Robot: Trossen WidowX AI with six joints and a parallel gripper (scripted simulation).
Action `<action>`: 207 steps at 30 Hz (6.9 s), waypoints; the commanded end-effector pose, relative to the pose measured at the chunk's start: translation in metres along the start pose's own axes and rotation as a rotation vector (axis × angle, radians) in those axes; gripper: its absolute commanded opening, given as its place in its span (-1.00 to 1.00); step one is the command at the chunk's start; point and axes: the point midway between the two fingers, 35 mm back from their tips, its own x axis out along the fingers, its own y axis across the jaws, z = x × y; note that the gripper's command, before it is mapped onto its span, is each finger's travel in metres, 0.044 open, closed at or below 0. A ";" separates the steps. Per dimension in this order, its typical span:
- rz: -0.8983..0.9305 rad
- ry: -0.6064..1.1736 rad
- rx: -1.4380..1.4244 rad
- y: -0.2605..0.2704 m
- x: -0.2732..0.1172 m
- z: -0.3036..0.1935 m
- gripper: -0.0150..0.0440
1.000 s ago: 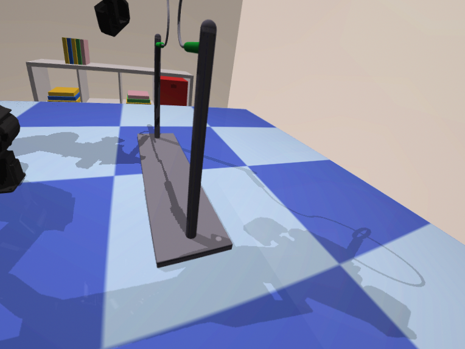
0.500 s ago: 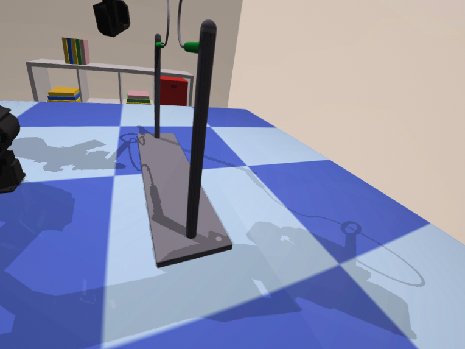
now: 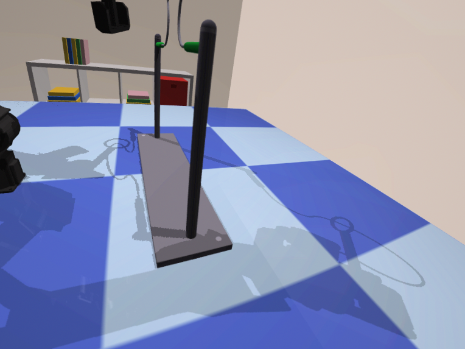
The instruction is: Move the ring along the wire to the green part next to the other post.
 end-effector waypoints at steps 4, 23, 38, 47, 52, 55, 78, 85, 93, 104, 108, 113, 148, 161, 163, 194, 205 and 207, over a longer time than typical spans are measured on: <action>-0.037 -0.012 -0.083 -0.001 0.000 0.000 -1.00; -0.155 -0.040 -0.312 -0.013 0.001 0.002 -1.00; -0.246 -0.061 -0.490 -0.020 0.000 0.005 -1.00; -0.293 -0.071 -0.579 -0.023 0.000 0.007 -1.00; -0.310 -0.074 -0.613 -0.023 0.000 0.006 -1.00; -0.316 -0.075 -0.625 -0.022 0.000 0.005 -1.00; -0.241 0.032 -0.445 0.016 -0.002 -0.020 -1.00; -0.163 0.049 -0.312 0.038 0.000 -0.030 -1.00; -0.065 0.070 -0.144 0.067 0.000 -0.036 -1.00; 0.074 0.098 0.093 0.108 -0.005 -0.037 -1.00; 0.122 0.108 0.173 0.122 -0.008 -0.035 -1.00; 0.185 0.120 0.281 0.140 -0.012 -0.031 -1.00; 0.529 0.114 0.981 0.227 -0.049 0.040 -1.00; 0.606 0.133 1.136 0.237 -0.066 0.069 -1.00; 0.612 0.134 1.148 0.238 -0.067 0.072 -1.00; 0.623 0.141 1.192 0.244 -0.086 0.104 -1.00; 0.621 0.141 1.193 0.246 -0.091 0.114 -1.00; 0.620 0.141 1.193 0.247 -0.092 0.115 -1.00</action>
